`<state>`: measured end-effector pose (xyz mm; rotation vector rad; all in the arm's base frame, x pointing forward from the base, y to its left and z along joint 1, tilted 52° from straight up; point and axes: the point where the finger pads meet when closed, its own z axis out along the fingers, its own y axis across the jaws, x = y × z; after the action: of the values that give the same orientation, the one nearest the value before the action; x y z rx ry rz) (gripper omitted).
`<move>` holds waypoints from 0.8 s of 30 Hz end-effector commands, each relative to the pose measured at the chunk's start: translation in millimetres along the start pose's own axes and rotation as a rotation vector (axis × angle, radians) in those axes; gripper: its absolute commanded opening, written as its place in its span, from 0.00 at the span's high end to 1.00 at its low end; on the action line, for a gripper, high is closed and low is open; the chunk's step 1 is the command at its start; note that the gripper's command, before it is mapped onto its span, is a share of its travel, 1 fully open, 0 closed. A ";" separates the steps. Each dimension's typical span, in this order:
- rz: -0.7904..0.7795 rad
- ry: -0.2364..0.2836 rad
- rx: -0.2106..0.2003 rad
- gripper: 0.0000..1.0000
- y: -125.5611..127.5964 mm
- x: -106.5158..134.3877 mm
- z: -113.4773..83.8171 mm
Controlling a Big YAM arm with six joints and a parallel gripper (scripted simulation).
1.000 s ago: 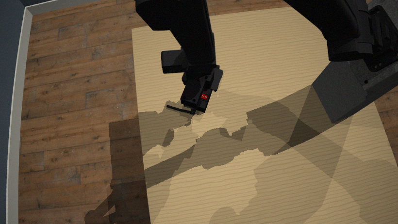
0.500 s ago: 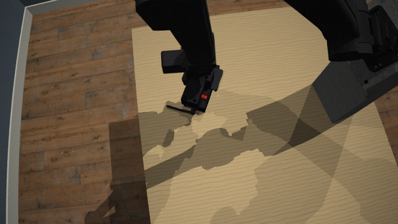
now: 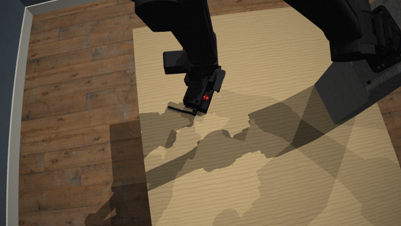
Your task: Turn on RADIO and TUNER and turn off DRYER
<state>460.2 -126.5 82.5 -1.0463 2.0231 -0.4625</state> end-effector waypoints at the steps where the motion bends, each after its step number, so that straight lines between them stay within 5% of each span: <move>1: -0.013 -0.010 0.015 1.00 -6.8 -3.5 5.0; 24: 0.000 -0.010 0.014 1.00 -6.0 -4.0 27.4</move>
<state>479.2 -125.1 67.9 -1.0545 2.0205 -0.4625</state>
